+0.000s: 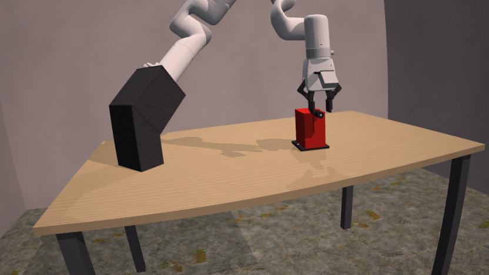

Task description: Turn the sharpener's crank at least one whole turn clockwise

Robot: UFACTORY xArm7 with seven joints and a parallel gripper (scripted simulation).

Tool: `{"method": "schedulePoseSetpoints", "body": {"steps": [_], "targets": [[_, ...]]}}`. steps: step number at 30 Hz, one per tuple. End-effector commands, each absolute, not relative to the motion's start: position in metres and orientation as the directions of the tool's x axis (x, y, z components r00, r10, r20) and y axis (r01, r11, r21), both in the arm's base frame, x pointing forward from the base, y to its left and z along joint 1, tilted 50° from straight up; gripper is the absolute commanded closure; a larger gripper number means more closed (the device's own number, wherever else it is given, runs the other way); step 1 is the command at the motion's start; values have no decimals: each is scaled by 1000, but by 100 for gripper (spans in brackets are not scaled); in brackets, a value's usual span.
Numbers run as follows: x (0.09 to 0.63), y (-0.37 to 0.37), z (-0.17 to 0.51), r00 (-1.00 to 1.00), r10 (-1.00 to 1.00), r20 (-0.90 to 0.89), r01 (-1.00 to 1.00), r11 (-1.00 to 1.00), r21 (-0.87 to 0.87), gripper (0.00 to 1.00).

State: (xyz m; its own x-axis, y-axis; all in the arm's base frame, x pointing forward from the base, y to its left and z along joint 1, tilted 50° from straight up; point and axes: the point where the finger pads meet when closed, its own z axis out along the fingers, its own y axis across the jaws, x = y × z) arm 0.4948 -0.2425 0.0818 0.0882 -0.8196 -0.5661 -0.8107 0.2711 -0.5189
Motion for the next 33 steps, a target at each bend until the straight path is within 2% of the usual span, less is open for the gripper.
{"method": "schedulePoseSetpoints", "body": {"steps": [1, 33], "targets": [[498, -242, 79, 86, -821, -564, -809, 273, -520, 46], [510, -231, 65, 86, -821, -564, -809, 273, -520, 46]]}}
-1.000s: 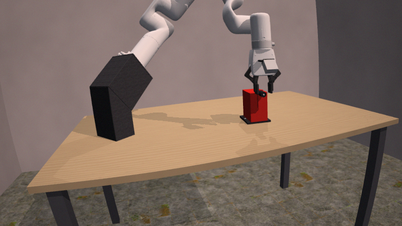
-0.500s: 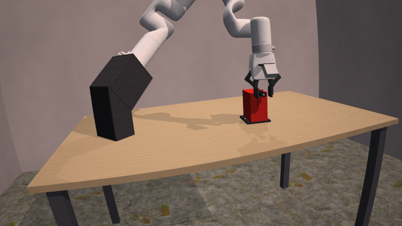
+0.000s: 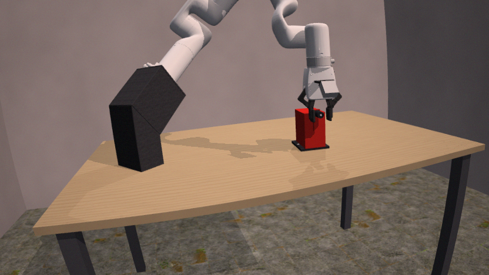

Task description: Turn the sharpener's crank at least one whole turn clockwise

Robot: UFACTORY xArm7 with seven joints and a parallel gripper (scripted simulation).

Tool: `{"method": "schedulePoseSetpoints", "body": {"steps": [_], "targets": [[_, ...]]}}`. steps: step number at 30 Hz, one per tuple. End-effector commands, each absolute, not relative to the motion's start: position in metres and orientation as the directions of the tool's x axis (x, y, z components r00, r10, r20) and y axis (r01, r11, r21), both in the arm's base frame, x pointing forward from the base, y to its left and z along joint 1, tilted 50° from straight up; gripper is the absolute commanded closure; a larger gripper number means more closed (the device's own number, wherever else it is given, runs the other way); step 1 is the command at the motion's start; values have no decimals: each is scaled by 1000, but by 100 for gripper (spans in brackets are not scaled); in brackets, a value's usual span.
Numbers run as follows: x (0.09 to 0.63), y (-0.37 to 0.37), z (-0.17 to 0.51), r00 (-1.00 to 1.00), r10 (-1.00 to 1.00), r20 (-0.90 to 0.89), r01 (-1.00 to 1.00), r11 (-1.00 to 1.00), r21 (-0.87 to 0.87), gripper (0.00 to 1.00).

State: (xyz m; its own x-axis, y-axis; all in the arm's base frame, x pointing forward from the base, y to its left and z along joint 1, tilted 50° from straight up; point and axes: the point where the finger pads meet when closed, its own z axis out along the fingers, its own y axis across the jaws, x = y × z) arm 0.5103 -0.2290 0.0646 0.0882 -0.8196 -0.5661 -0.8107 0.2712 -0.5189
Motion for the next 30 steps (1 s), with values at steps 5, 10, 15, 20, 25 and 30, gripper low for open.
{"method": "schedulePoseSetpoints", "body": {"steps": [5, 10, 15, 20, 25, 30], "targets": [[511, -231, 65, 86, -821, -564, -809, 273, -520, 46], [511, -231, 65, 86, -821, -564, -809, 273, -520, 46], [511, -231, 65, 86, -821, -564, -809, 273, -520, 46], [511, -231, 65, 86, -821, -564, -809, 273, -520, 100], [511, -231, 65, 86, -821, -564, -809, 273, -520, 100], [511, -231, 65, 86, -821, -564, -809, 273, -520, 100]]}}
